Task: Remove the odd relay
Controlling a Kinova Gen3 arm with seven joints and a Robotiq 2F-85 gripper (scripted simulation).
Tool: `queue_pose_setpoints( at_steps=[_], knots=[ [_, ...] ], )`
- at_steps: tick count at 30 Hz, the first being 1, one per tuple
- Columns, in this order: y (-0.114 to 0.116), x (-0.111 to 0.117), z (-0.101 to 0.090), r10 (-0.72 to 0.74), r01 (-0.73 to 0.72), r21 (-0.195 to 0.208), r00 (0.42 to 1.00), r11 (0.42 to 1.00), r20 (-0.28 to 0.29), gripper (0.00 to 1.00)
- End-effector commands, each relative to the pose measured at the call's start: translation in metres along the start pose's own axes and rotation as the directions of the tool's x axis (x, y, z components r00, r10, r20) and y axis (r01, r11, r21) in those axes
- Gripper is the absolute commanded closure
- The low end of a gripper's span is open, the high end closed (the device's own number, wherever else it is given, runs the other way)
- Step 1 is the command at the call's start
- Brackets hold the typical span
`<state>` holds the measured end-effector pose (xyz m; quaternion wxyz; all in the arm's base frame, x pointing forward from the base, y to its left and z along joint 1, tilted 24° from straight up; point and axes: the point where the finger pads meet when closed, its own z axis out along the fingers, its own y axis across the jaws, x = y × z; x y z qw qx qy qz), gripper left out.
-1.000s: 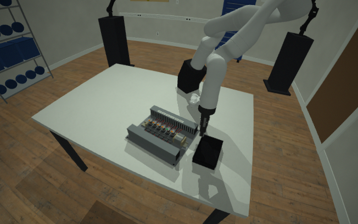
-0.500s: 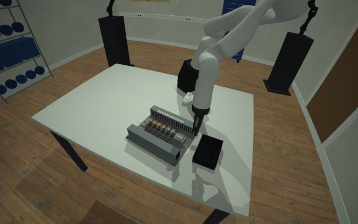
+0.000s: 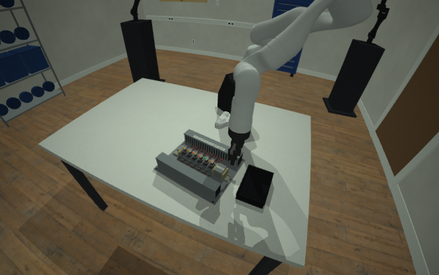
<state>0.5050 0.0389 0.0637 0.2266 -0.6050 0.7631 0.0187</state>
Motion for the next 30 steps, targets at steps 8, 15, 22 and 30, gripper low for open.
queue_pose_setpoints(
  at_steps=[8,15,22,30],
  knots=[
    [-0.004,0.011,-0.004,0.038,-0.038,-0.013,0.999,0.999,-0.003,0.39],
    [-0.007,0.02,-0.007,0.068,-0.068,-0.024,0.998,0.997,-0.007,0.39],
    [-0.009,0.025,-0.009,0.086,-0.086,-0.03,0.996,0.996,-0.01,0.39],
    [-0.011,0.032,-0.012,0.107,-0.108,-0.037,0.994,0.993,-0.015,0.39]
  ],
)
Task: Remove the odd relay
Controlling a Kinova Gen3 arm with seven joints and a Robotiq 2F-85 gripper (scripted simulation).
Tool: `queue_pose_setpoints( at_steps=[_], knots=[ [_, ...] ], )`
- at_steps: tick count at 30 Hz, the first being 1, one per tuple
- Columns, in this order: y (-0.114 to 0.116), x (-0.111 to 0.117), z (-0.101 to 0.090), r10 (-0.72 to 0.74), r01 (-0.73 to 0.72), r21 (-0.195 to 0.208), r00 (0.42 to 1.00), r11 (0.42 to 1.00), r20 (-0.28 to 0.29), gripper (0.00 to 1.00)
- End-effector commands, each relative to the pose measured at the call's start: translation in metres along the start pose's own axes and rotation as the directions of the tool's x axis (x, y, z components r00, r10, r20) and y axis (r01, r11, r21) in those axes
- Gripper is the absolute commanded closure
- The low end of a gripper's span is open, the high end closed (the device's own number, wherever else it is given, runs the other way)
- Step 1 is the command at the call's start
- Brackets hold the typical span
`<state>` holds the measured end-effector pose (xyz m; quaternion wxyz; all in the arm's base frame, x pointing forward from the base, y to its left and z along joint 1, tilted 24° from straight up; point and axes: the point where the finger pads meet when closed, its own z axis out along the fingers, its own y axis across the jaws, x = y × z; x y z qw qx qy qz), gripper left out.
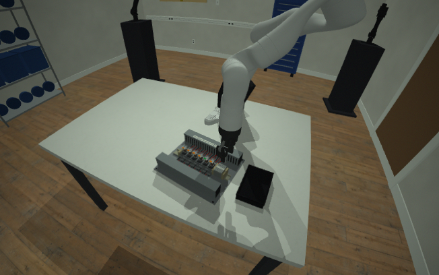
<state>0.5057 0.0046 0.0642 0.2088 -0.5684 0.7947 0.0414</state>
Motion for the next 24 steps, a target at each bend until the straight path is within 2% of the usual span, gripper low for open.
queue_pose_setpoints(
  at_steps=[1,24],
  knots=[
    [-0.0012,0.0014,-0.0013,0.005,-0.005,0.0,1.0,1.0,0.0,0.39],
    [-0.0036,0.0081,-0.0038,0.026,-0.026,-0.007,1.0,1.0,-0.005,0.39]
  ],
)
